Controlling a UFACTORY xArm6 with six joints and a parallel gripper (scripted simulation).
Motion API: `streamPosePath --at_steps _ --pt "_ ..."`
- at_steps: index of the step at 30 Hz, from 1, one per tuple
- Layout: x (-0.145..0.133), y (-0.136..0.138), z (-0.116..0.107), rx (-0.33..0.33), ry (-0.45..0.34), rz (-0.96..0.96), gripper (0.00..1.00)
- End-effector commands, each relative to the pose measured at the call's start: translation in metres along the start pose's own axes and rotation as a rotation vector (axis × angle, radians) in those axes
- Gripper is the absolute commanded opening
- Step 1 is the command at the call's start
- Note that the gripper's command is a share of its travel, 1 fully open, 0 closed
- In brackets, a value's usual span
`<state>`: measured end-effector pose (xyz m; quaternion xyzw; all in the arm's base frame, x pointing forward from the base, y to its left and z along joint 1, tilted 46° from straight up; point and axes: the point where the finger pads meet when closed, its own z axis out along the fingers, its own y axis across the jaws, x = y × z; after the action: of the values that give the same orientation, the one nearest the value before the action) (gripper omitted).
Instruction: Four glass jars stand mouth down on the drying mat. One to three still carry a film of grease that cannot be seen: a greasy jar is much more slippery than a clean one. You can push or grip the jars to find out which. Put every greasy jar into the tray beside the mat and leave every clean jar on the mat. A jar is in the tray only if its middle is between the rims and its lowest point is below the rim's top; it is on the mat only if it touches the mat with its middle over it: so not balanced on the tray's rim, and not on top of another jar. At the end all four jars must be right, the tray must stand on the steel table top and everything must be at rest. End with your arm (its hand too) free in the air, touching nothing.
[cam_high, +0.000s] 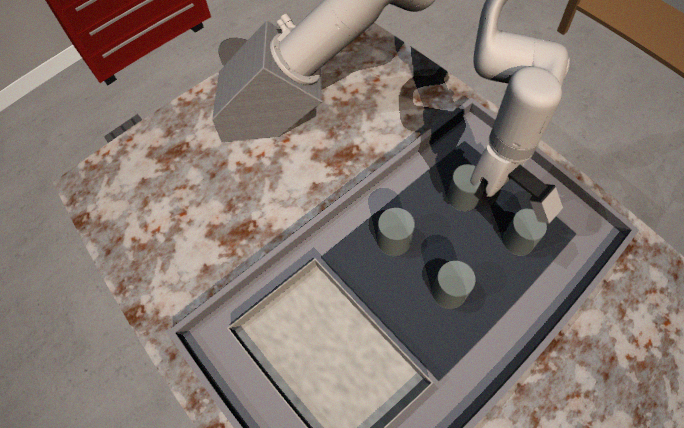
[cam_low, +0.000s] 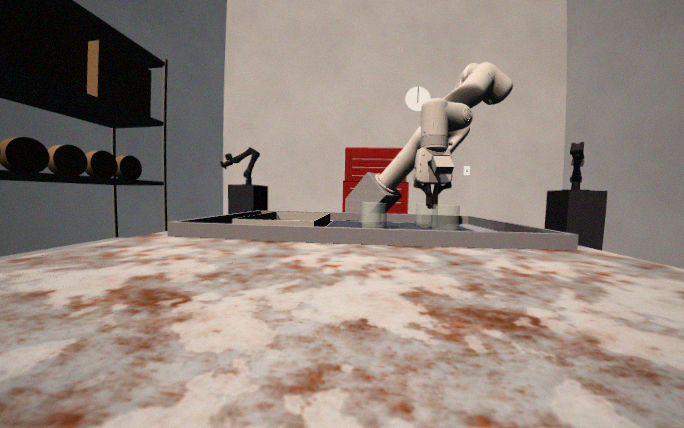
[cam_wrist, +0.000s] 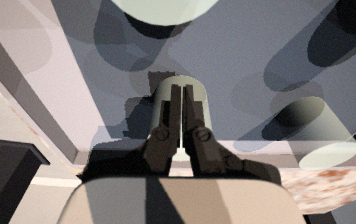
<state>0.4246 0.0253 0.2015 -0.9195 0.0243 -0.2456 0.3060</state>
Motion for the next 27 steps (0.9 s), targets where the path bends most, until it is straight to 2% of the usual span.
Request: streamPosePath --at_steps 1,27 --pt "0.0004 -0.0001 -0.0012 -0.001 0.002 -0.001 0.0" --pt "-0.0028 -0.0001 -0.0037 -0.001 0.002 -0.001 0.0"
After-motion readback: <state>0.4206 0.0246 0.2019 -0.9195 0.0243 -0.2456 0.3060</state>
